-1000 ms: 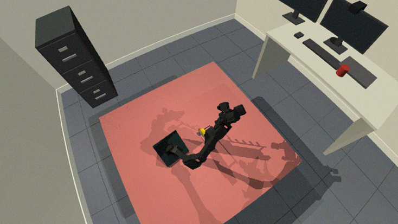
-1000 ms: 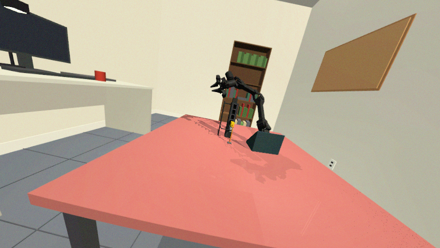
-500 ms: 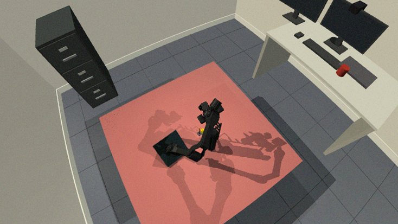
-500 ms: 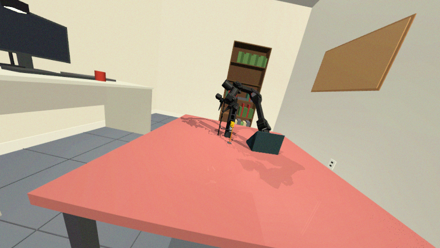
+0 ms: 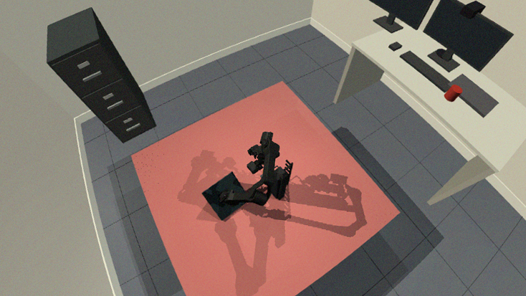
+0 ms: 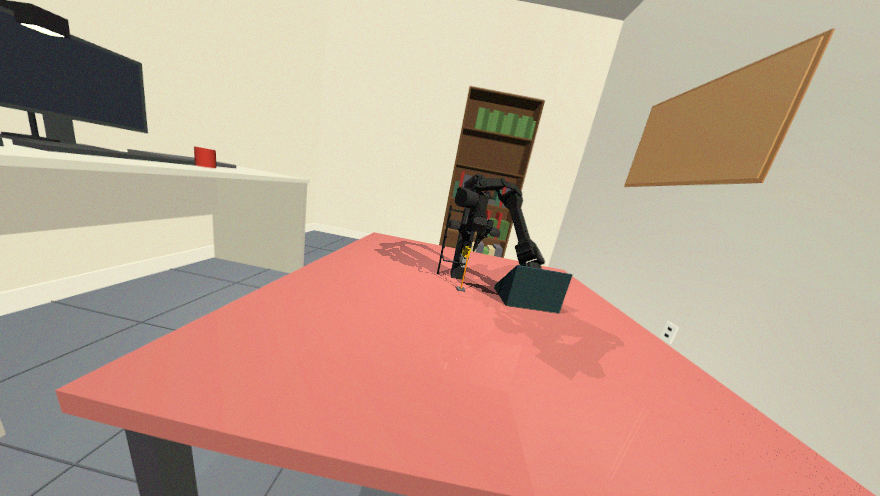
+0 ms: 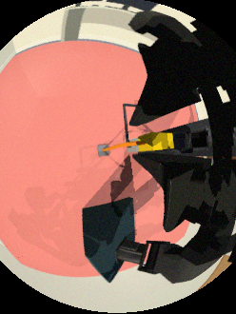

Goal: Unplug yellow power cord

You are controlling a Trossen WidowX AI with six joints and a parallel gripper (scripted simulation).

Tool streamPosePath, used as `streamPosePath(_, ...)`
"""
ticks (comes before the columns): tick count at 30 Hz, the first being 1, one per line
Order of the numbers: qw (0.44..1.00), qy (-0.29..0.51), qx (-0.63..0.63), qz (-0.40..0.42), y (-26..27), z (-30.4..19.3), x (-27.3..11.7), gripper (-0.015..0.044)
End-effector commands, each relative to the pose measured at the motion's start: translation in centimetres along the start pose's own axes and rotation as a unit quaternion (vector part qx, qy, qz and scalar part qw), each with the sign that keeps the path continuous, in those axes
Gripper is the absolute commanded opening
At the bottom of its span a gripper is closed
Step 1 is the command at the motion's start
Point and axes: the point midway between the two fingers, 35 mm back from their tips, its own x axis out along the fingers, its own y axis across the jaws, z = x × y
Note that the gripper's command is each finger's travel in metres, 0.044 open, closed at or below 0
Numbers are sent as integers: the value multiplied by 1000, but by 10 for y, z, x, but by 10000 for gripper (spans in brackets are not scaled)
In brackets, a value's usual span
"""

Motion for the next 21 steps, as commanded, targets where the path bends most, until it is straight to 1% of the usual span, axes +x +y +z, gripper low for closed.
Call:
streamPosePath(1, 1000, 4, 0, 2, 1, -2, 1, 160)
streamPosePath(21, 1000, 5, 0, 2, 1, -35, 0, 160)
